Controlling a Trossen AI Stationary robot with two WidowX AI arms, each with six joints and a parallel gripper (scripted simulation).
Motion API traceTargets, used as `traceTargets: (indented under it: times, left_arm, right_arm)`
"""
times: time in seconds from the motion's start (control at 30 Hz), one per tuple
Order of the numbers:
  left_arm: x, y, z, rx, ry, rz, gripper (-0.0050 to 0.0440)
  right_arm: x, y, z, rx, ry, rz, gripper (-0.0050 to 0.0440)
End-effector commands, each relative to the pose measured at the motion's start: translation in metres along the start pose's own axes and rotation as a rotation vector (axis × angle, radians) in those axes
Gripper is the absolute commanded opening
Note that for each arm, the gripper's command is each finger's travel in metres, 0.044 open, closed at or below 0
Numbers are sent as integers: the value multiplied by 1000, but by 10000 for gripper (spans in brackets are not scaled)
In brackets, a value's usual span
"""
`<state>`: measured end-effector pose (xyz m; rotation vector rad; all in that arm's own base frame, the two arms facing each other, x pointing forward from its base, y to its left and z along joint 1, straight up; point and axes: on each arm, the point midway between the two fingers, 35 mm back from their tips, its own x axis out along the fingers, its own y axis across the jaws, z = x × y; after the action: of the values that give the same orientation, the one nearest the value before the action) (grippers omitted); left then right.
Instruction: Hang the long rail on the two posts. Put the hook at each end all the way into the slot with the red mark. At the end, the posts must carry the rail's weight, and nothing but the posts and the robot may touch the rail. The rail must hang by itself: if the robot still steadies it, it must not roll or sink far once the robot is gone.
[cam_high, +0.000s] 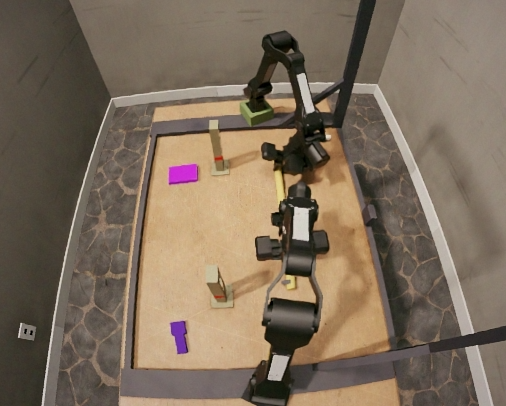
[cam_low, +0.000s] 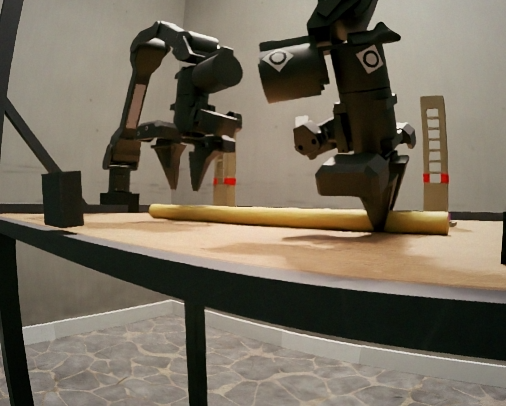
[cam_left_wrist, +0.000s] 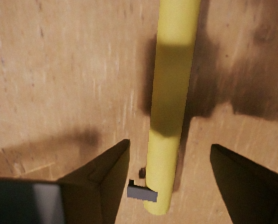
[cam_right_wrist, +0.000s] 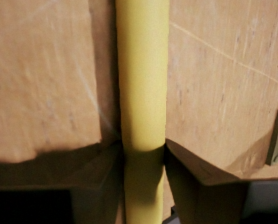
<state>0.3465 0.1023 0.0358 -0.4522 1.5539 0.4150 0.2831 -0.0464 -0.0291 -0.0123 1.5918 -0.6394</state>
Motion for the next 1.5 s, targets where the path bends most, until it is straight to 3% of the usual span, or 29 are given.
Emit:
traceTargets:
  times: [0.0,0.1,0.33,1.47]
  left_arm:
    - [3,-16,4,-17,-18,209,225]
    - [8,-23,1,6,-30,324,225]
    - [9,-29,0,18,-59,411,225]
    - [46,-10,-2,24,-39,417,225]
  right_arm:
    - [-4,0,3,8,-15,6,-50]
    - [-4,0,3,8,-15,6,-50]
    - [-4,0,3,8,-15,6,-50]
    - [-4,0,3,8,-15,6,-50]
